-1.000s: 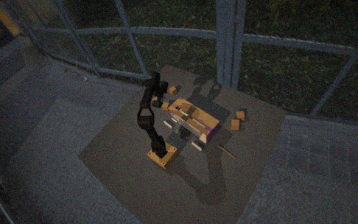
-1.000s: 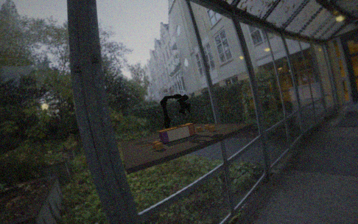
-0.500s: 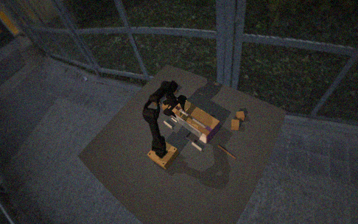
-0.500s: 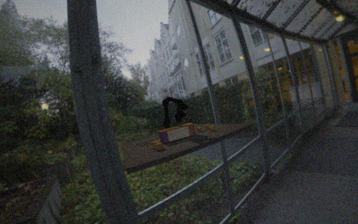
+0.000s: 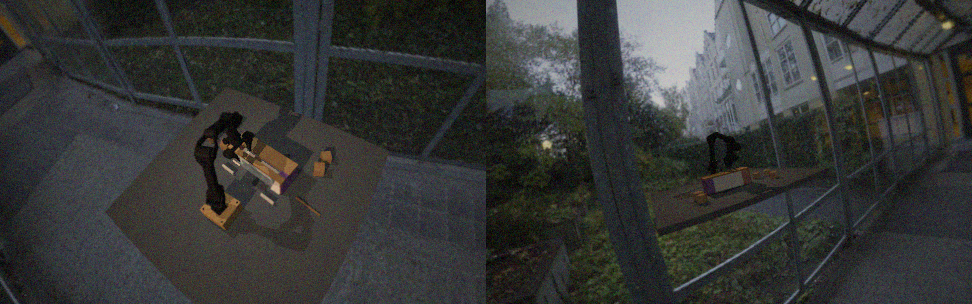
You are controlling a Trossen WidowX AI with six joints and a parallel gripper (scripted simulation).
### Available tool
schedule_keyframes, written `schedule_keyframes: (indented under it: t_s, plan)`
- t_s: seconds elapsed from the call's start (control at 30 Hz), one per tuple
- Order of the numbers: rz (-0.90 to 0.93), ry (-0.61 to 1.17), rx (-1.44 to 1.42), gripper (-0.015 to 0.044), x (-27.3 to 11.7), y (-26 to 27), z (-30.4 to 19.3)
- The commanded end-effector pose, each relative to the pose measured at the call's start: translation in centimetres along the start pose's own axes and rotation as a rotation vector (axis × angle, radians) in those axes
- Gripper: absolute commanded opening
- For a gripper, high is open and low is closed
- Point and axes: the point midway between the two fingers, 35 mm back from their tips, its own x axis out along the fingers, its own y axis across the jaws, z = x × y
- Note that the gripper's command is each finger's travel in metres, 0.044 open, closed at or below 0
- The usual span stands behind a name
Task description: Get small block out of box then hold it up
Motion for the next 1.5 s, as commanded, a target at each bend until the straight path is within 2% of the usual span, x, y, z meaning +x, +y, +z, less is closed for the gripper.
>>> schedule_keyframes:
  t_s: [0.0, 1.1, 1.47]
  plan:
    - [0.006, 0.010, 0.003, 0.0400, 0.9, 0.2, 0.1]
    - [0.006, 0.010, 0.003, 0.0400, 5.9, 0.6, 1.6]
    - [0.001, 0.002, 0.003, 0.0400, 6.0, 0.4, 0.1]
